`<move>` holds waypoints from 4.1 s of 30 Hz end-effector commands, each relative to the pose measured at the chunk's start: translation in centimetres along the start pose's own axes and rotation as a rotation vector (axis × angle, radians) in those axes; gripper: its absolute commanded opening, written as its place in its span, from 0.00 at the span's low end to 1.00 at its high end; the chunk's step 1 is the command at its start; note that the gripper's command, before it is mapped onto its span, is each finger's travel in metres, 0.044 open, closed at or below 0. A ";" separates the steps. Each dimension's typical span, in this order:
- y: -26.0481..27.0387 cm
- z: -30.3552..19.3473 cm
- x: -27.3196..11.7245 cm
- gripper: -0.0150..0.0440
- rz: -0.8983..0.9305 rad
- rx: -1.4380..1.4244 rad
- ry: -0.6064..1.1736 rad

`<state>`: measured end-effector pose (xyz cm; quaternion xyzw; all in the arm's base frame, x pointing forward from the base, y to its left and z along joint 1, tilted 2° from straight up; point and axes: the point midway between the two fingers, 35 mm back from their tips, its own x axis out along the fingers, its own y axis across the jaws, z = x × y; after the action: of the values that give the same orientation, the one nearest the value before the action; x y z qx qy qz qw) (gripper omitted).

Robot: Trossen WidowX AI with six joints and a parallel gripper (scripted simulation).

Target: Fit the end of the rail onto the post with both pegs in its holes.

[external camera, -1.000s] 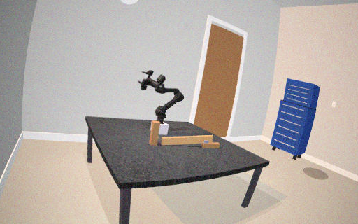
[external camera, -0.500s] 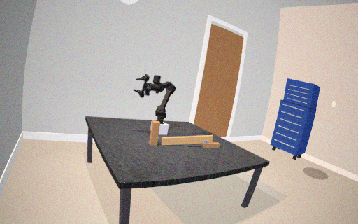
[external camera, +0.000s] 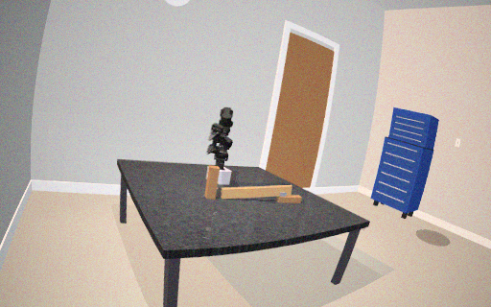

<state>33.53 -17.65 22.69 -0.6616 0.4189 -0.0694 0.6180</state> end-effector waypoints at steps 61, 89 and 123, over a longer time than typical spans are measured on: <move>23.6 18.7 -0.4 1.00 0.974 -0.444 -0.515; 24.7 19.0 0.1 0.29 0.974 -0.444 -0.515; 23.8 18.8 -0.2 0.25 0.974 -0.444 -0.515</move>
<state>33.43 -0.60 -2.83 -0.5000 0.5199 0.4740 0.5051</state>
